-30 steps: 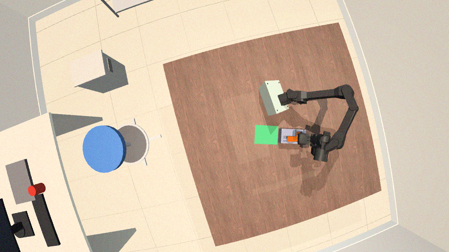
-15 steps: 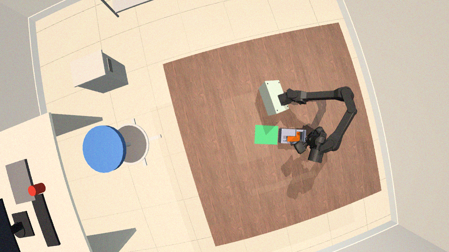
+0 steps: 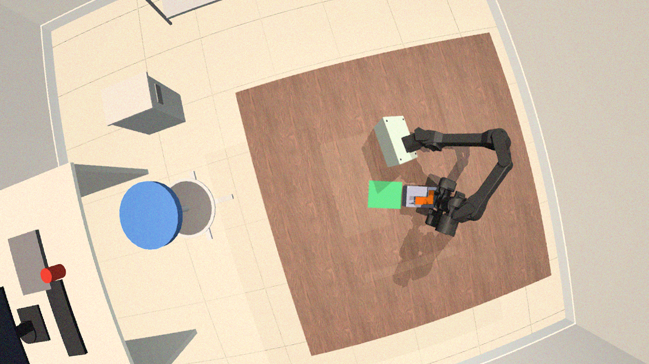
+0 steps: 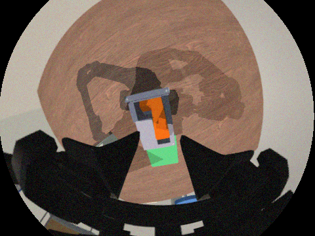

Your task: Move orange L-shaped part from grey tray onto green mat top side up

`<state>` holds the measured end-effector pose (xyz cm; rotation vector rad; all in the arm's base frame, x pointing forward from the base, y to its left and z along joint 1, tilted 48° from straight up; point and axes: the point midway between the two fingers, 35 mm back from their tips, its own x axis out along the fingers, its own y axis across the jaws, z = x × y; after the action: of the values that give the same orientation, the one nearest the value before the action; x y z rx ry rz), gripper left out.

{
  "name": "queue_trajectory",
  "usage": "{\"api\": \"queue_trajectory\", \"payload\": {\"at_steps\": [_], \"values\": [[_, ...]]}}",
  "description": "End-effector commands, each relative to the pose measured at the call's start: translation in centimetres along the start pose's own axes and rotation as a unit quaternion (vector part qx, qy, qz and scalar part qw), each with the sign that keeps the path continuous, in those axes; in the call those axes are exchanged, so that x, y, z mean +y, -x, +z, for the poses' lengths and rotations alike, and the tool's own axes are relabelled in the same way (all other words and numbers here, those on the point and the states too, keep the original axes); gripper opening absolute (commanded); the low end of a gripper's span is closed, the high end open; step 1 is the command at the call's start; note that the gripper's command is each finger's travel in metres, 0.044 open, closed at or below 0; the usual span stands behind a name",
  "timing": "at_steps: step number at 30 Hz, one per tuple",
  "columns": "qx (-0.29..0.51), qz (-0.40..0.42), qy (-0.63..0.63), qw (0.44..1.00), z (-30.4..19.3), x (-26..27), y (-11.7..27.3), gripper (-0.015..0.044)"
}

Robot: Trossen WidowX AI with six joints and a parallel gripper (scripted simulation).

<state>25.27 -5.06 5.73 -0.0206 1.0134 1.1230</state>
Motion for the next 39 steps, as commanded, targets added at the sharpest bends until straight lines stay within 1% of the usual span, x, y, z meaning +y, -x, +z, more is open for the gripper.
{"api": "queue_trajectory", "payload": {"at_steps": [1, 11, 18, 25, 39], "values": [[0.001, 0.003, 0.151, 0.989, -2.0, -0.8, -0.1, 0.028], [0.001, 0.003, 0.151, 0.989, -2.0, -0.8, -0.2, 0.028], [0.0, 0.003, 0.151, 0.989, -2.0, -0.8, -3.1, 0.028], [0.0, 0.003, 0.151, 0.989, -2.0, -0.8, -3.6, 0.028], [0.0, 0.003, 0.151, 0.989, -1.9, -0.8, -5.9, 0.028]]}}
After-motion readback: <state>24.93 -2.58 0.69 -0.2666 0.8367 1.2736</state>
